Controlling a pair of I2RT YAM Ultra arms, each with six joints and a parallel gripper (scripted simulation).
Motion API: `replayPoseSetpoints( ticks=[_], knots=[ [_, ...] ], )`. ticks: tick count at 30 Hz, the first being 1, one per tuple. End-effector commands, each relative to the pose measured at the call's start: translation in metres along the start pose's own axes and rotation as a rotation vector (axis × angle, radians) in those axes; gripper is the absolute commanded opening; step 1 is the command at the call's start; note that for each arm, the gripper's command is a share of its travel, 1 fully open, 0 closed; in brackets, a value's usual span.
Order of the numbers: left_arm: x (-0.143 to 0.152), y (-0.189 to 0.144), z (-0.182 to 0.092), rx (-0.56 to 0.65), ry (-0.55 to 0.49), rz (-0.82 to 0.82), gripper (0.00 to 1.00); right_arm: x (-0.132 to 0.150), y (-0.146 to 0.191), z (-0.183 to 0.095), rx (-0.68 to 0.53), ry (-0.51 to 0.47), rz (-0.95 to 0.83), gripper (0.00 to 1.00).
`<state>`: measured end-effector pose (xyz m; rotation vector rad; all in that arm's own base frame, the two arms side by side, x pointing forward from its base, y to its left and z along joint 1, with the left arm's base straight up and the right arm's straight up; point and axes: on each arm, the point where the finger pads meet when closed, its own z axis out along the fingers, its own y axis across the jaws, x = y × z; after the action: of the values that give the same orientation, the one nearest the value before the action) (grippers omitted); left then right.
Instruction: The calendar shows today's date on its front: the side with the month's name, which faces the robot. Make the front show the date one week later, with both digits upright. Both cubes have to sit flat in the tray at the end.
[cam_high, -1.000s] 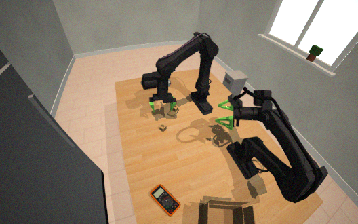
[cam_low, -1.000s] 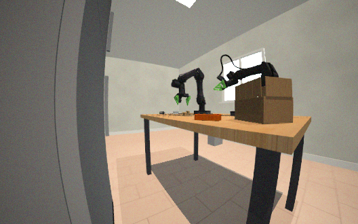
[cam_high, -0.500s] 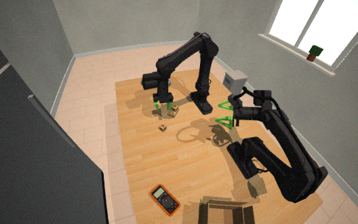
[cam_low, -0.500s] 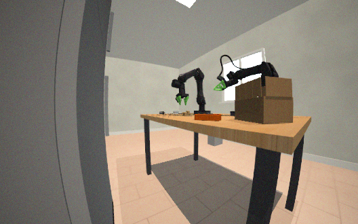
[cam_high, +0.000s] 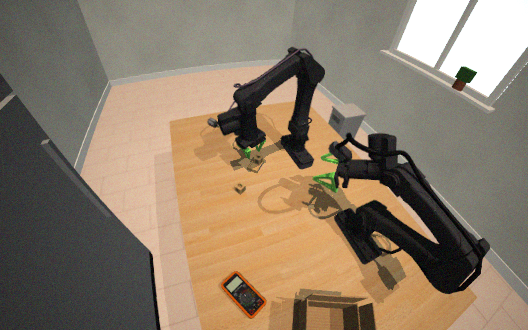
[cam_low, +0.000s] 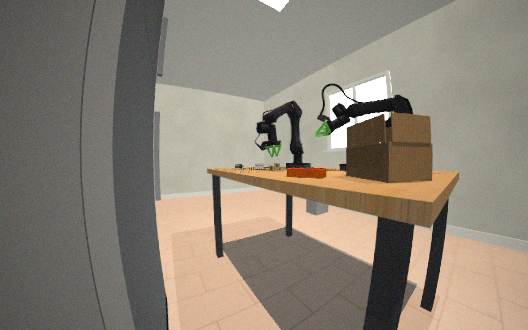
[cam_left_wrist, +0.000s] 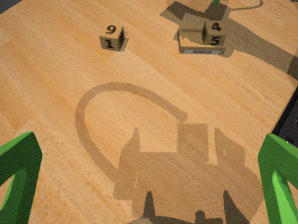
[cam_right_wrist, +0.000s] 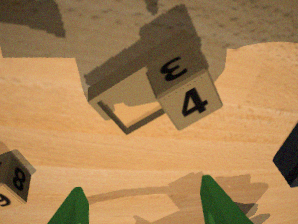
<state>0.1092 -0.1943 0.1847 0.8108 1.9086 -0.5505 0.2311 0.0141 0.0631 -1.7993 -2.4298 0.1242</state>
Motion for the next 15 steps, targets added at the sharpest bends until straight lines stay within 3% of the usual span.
replayPoseSetpoints(
  ticks=[1,15],
  knots=[
    [-0.0059,-0.0118,-0.0003,0.131,-0.011,0.004,1.0,-0.0091,-0.02,-0.0064,0.022,-0.034,-0.234,0.55],
    [-0.0127,-0.0149,-0.002,0.254,-0.06,0.044,1.0,-0.0052,-0.0252,0.0023,-0.02,-0.016,-0.756,0.55]
  ],
)
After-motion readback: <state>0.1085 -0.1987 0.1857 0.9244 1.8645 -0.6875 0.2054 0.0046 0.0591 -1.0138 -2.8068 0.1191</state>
